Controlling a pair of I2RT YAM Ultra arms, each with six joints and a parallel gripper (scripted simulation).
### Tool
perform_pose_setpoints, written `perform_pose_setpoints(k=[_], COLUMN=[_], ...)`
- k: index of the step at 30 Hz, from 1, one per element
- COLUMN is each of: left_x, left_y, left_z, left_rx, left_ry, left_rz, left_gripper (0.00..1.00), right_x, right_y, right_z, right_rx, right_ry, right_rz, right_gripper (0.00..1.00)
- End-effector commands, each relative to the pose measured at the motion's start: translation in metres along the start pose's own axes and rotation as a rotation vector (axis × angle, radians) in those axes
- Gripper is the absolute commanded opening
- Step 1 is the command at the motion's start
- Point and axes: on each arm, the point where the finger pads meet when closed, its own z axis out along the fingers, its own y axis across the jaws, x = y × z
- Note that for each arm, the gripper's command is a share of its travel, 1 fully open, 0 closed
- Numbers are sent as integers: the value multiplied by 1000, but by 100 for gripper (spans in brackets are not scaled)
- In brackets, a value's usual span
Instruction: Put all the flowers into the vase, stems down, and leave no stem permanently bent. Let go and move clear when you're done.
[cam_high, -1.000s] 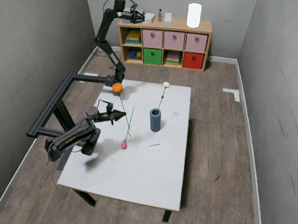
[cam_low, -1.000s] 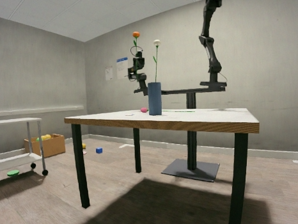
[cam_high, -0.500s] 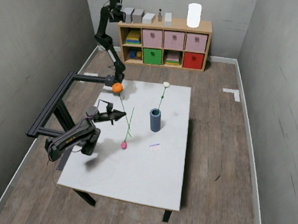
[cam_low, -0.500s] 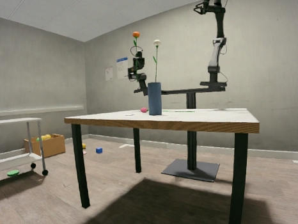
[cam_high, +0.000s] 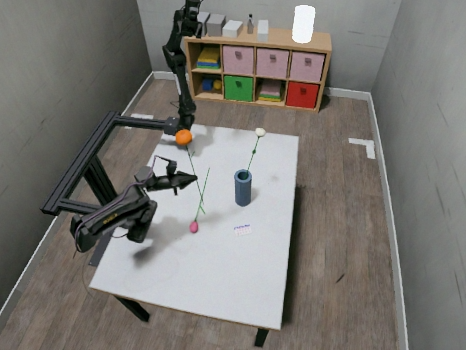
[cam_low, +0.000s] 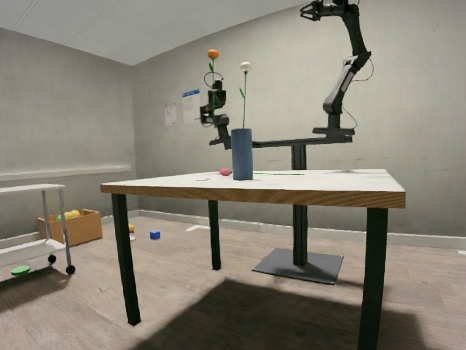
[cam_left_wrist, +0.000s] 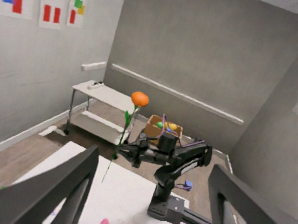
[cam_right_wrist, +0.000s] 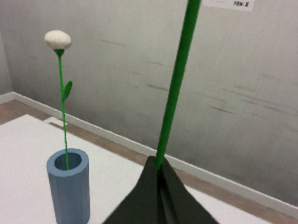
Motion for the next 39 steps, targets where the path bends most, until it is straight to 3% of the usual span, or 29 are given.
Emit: perform_pose_setpoints(k=[1, 12, 16, 27, 33, 39], left_x=[3, 39, 46, 133, 156, 212], left_y=[13, 25, 29, 49, 56, 67], left_z=[13, 62, 66, 139, 142, 164], left_rx=[-12, -87, -105, -226, -271, -333], left_ry=[4, 96, 100, 280, 293, 385], left_rz=[-2, -1, -1, 21, 27, 51], left_gripper=[70, 70, 70, 70, 70, 70], right_x=[-11, -11, -11, -11, -11, -11], right_y=[-1, -1, -1, -1, -1, -1], right_z=[2, 2, 2, 2, 2, 2], right_rx=[1, 1, 1, 1, 1, 1], right_ry=[-23, -23, -23, -23, -23, -23], right_rz=[9, 9, 9, 9, 9, 9], right_gripper=[0, 0, 0, 0, 0, 0])
